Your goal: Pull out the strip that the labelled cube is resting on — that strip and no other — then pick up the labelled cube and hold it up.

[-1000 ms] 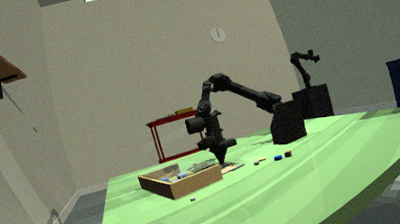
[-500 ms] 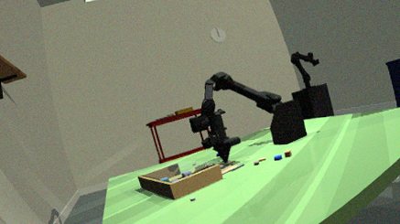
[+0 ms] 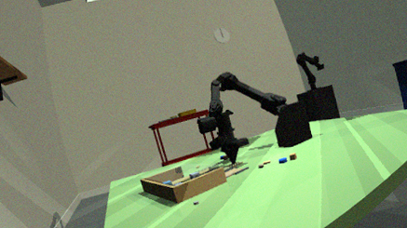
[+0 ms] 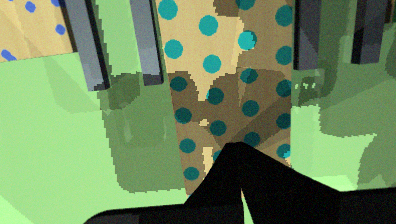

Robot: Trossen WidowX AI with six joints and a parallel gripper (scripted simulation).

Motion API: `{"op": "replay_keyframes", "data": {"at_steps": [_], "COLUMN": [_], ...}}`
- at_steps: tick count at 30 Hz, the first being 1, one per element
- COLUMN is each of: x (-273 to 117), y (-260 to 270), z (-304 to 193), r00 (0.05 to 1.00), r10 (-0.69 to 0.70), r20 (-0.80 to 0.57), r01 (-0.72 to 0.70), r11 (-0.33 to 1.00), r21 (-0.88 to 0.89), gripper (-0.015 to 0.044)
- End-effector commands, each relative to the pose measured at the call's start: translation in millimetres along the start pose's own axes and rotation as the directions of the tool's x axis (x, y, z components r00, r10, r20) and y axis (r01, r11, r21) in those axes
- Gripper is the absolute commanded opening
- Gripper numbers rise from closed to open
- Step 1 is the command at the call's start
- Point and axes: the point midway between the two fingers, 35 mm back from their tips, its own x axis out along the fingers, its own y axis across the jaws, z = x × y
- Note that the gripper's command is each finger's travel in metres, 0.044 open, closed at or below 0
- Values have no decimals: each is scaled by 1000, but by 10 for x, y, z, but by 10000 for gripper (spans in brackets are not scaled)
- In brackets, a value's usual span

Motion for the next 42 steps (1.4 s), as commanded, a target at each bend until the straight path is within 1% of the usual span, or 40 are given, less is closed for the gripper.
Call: {"op": "replay_keyframes", "data": {"at_steps": [1,42], "x": [52,41], "y": [12,18], "z": [-161,-697], "r00": [1000,1000], "r10": [-1,-1], "r20": [-27,-30], "r01": [1,1], "r11": [1000,1000], "r21": [-15,-18], "gripper": [0,0]}}
